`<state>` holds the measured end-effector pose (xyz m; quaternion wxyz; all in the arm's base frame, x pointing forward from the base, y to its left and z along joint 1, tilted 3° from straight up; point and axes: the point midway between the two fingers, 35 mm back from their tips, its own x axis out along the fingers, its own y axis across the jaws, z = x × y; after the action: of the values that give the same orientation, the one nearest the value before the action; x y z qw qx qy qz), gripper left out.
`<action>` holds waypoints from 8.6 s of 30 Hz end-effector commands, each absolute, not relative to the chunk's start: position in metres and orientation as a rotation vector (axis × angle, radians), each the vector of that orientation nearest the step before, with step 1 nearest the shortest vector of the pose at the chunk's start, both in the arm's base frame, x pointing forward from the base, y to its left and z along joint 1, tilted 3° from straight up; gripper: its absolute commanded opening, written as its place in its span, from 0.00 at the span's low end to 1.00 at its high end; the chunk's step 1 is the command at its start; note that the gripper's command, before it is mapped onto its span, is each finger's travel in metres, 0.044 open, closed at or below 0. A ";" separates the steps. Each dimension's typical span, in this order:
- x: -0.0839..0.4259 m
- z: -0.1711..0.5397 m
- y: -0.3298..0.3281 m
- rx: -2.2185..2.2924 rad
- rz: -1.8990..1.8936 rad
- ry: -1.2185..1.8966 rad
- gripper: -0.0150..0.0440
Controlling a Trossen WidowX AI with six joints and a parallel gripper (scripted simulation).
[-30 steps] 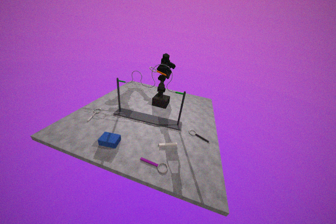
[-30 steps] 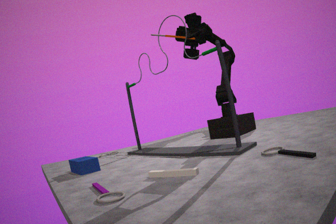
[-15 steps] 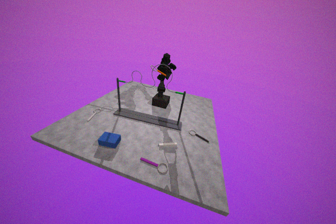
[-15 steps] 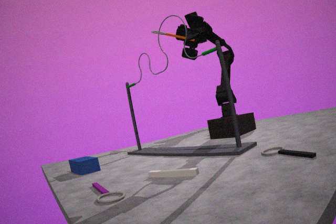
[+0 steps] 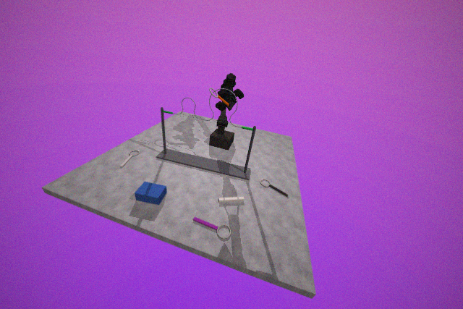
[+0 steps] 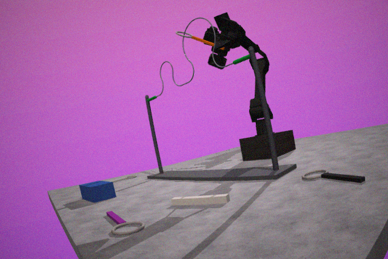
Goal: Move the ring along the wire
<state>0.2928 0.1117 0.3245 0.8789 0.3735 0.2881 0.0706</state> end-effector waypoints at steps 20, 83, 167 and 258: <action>0.293 0.322 0.104 0.499 0.082 0.582 0.00; 0.295 0.317 0.077 -0.270 -0.102 0.514 0.00; 0.298 0.340 0.051 -1.284 -0.333 0.338 0.00; 0.299 0.361 0.049 -2.094 -0.520 0.118 0.00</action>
<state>0.2993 0.0501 0.3651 0.4769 -0.8512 0.0492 -0.2133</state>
